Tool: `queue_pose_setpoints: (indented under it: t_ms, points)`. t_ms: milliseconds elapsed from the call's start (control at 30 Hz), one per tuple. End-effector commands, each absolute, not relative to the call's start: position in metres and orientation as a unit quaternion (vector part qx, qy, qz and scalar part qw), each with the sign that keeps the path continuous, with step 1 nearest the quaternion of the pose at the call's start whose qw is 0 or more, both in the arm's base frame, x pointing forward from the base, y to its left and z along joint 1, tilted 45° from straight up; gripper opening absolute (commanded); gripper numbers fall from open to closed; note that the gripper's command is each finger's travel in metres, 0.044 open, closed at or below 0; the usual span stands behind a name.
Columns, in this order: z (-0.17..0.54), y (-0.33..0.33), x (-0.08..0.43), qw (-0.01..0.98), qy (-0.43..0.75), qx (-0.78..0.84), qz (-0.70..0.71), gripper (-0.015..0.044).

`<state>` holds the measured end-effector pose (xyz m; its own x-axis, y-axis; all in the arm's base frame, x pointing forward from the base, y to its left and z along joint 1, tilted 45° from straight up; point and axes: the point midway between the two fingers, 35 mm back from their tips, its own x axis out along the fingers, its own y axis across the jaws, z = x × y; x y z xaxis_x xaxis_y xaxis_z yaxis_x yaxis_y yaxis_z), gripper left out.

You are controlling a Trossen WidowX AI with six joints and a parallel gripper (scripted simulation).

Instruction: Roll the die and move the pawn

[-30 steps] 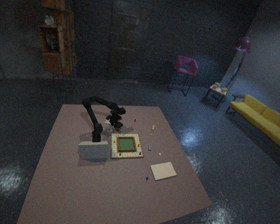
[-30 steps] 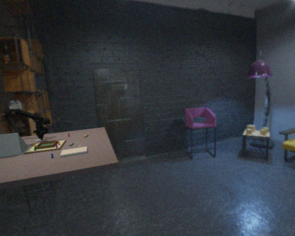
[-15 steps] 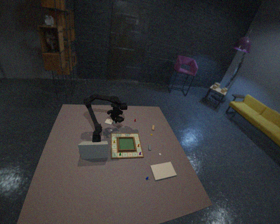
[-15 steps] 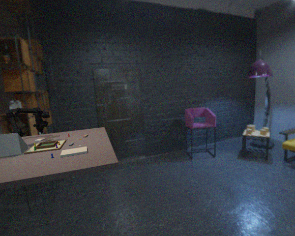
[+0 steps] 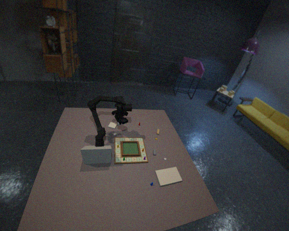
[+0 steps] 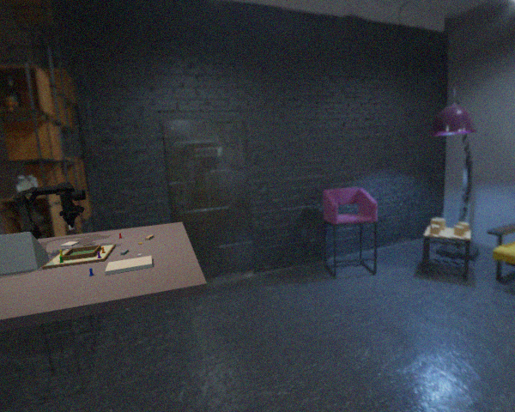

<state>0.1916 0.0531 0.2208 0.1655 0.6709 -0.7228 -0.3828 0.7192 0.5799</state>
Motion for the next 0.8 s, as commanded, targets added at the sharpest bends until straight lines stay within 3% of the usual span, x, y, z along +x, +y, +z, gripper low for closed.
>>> queue_pose_setpoints:
  t_ms: [0, 767]
  points:
    - [0.214, 0.044, 0.203, 0.742, 0.564, 0.179, 0.313, 0.0000]
    - [0.155, -0.010, 0.247, 0.615, 0.647, 0.446, 0.069, 0.0000]
